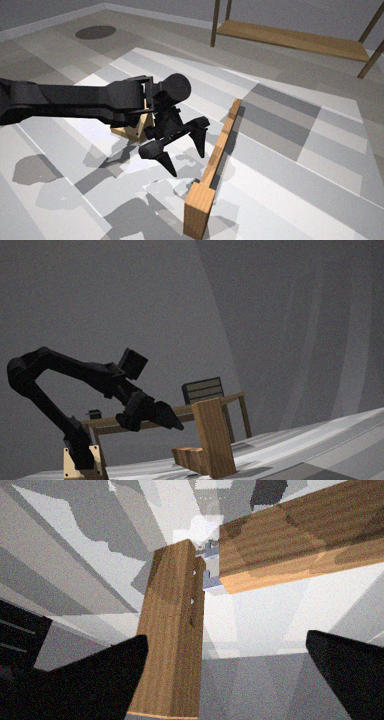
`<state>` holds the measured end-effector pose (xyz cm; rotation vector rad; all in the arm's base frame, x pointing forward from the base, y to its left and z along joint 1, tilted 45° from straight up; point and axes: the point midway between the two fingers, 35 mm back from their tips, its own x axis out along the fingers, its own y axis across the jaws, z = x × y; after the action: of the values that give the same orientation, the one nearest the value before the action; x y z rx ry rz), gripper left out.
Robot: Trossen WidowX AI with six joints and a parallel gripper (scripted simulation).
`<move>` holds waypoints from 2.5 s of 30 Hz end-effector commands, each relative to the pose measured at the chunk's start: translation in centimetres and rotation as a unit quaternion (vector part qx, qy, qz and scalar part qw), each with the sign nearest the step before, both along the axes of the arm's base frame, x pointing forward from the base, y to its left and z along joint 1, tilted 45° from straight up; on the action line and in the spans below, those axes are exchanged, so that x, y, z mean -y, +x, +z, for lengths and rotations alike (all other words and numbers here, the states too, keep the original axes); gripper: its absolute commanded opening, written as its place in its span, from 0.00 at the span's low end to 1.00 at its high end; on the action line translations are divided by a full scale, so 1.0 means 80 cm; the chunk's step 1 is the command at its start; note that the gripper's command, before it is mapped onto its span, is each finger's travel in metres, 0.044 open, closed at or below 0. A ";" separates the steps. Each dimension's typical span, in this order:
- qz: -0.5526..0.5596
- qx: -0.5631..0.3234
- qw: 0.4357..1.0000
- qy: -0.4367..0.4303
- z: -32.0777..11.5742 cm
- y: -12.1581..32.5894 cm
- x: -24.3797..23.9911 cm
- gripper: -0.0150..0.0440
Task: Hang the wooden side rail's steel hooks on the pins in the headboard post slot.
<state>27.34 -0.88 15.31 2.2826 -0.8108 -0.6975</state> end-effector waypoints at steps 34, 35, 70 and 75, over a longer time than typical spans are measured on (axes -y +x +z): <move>0.141 -0.287 0.917 -0.236 0.011 0.023 -0.030 1.00; 0.154 -0.322 0.895 -0.267 0.011 0.025 -0.030 1.00; 0.385 -0.568 -0.523 -0.506 0.018 0.079 -0.037 1.00; 0.372 -0.465 -0.676 -0.433 0.025 0.079 -0.034 1.00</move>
<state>32.35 1.91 16.73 3.2313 -3.1531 1.3525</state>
